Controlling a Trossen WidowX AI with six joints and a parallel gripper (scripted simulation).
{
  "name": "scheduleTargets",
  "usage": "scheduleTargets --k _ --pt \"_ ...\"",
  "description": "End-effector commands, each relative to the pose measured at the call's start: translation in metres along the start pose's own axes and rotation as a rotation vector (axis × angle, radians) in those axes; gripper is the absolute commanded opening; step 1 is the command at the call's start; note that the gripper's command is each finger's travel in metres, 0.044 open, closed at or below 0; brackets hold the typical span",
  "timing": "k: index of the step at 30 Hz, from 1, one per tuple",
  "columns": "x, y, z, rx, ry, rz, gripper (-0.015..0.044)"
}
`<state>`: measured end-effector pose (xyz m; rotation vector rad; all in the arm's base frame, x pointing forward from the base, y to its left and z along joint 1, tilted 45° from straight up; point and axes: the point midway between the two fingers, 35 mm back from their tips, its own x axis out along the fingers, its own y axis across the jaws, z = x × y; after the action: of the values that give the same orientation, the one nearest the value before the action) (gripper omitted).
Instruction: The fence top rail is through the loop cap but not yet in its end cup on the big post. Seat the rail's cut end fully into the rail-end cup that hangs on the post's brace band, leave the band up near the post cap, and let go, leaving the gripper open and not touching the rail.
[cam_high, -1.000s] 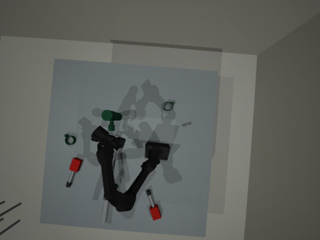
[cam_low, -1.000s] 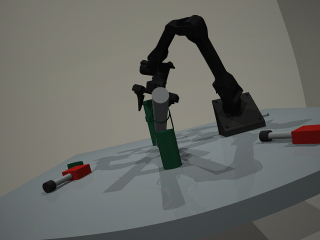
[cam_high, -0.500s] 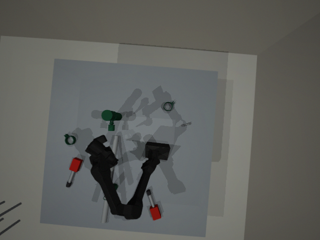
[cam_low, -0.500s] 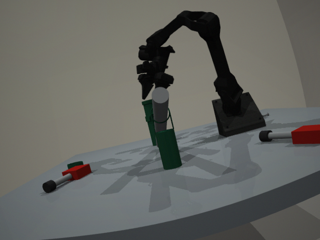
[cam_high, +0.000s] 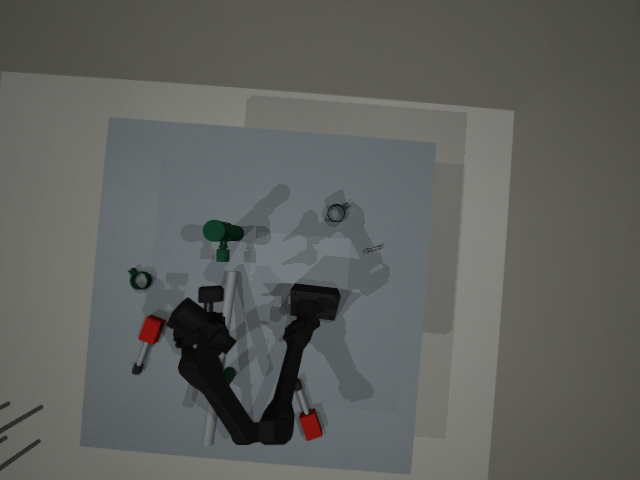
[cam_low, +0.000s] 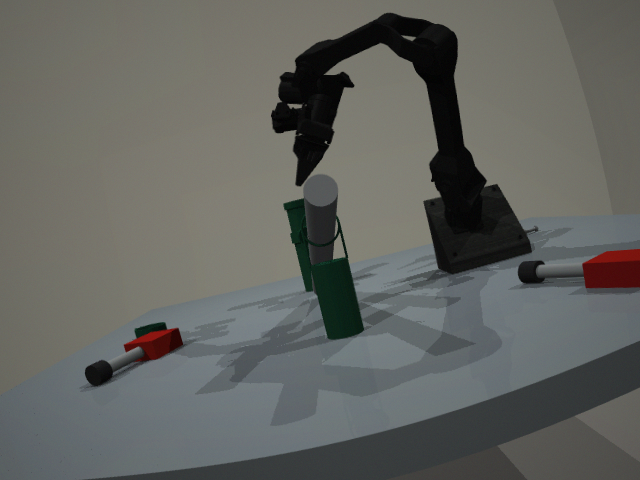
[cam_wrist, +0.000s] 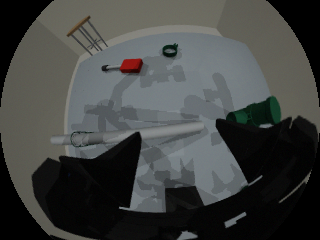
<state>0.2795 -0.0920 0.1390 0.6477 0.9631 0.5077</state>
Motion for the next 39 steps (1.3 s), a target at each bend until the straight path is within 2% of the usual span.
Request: scheduleTargets --k 1,9,18,39 --pt "0.006 0.003 0.000 0.134 0.041 0.001 0.0440" --pt "0.042 0.013 -0.008 0.829 0.252 -0.099 0.0440" --pt "0.077 0.026 -0.022 1.529 0.394 -0.404 0.0440" --pt "0.083 0.026 -0.025 1.542 0.394 -0.411 0.0440"
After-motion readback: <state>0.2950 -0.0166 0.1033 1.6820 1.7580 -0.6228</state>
